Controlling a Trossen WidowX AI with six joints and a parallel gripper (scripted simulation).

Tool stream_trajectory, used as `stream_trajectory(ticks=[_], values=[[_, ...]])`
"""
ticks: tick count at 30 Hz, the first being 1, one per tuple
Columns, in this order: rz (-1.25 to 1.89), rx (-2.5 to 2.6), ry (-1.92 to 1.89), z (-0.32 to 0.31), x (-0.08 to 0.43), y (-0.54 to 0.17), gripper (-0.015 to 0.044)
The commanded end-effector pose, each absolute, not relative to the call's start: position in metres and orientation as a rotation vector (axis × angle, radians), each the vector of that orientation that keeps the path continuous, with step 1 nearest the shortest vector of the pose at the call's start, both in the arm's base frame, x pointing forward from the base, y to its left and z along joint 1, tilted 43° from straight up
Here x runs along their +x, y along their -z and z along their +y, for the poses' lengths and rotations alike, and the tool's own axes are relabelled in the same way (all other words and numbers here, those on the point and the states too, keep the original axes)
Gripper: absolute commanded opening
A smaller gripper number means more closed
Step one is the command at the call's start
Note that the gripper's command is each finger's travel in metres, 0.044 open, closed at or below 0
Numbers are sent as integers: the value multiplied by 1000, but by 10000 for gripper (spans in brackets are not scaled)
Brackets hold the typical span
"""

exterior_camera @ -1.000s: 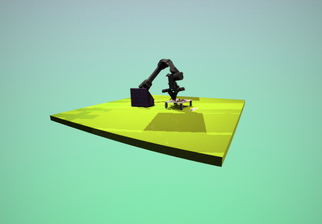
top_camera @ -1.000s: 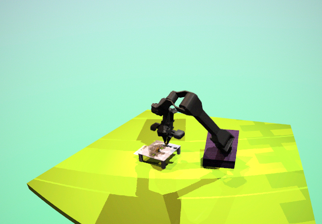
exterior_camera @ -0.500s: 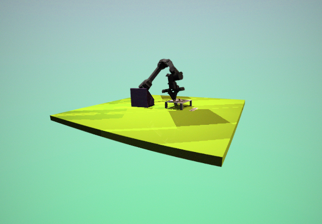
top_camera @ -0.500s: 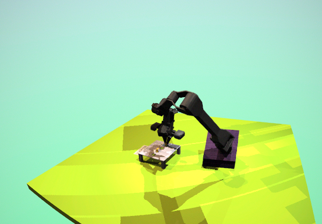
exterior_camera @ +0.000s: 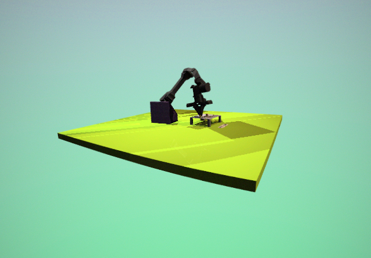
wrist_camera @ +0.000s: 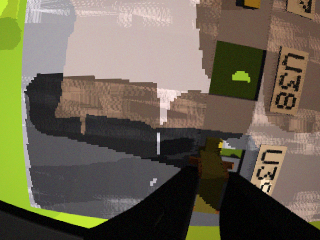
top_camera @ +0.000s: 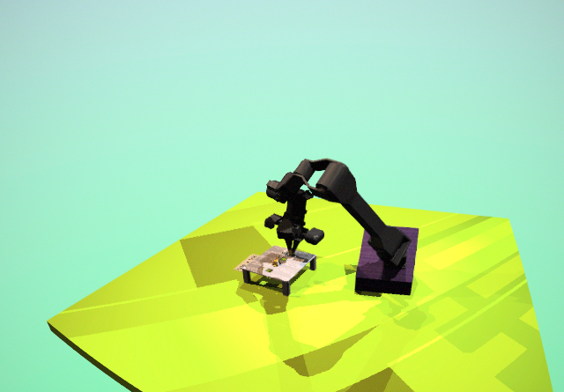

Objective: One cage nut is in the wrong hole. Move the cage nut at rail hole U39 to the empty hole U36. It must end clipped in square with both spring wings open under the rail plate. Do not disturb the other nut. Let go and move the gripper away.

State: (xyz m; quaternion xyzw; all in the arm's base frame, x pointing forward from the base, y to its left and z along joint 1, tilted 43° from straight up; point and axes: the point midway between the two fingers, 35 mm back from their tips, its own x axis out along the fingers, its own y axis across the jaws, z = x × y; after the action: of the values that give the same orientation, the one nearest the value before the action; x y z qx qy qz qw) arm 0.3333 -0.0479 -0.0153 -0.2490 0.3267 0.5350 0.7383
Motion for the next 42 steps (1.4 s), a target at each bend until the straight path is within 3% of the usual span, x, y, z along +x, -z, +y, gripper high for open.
stream_trajectory(ticks=[1, 42], values=[[716, -542, -1168, -47, 332, 14, 28], [698, -558, -1117, -46, 330, 14, 28]])
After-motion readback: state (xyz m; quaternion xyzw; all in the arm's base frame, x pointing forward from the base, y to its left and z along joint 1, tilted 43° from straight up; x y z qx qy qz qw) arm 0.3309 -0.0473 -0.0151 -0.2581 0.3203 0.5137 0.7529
